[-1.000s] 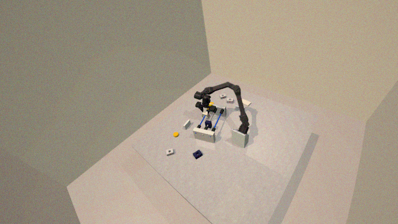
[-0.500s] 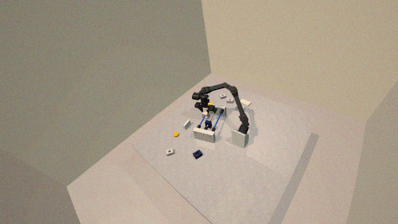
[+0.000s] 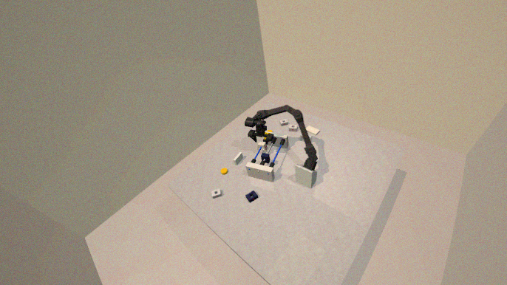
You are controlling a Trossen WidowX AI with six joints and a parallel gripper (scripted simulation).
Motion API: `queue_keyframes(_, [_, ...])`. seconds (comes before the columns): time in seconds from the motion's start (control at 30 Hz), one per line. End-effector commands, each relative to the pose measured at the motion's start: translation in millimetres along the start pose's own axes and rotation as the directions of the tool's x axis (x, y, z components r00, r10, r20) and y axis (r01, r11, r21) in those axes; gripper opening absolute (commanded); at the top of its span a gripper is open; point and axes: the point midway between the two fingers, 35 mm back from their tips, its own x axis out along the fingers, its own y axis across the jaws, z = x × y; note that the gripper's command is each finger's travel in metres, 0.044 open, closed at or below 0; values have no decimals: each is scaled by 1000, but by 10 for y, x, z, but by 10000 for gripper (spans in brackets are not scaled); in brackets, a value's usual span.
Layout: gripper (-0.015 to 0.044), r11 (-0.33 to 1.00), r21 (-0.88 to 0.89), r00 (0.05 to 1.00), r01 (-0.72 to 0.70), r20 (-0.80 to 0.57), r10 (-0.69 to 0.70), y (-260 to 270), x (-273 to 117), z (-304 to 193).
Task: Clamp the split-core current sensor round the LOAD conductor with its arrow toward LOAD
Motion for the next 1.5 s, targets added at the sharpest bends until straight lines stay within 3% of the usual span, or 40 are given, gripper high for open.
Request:
queue_keyframes(0.0, [440,1000,-4,1000,0,-4,0,-1,5,-6])
queue_keyframes(0.1, [440,1000,-4,1000,2,-3,-2,0,32,-5])
queue_keyframes(0.23, [440,1000,-1,1000,24,6,-24,-2,344,2])
queue_keyframes(1.2, [440,1000,-1,1000,24,7,-24,-9,644,6])
queue_keyframes(1.47, [387,1000,7,1000,18,3,-18,11,605,10])
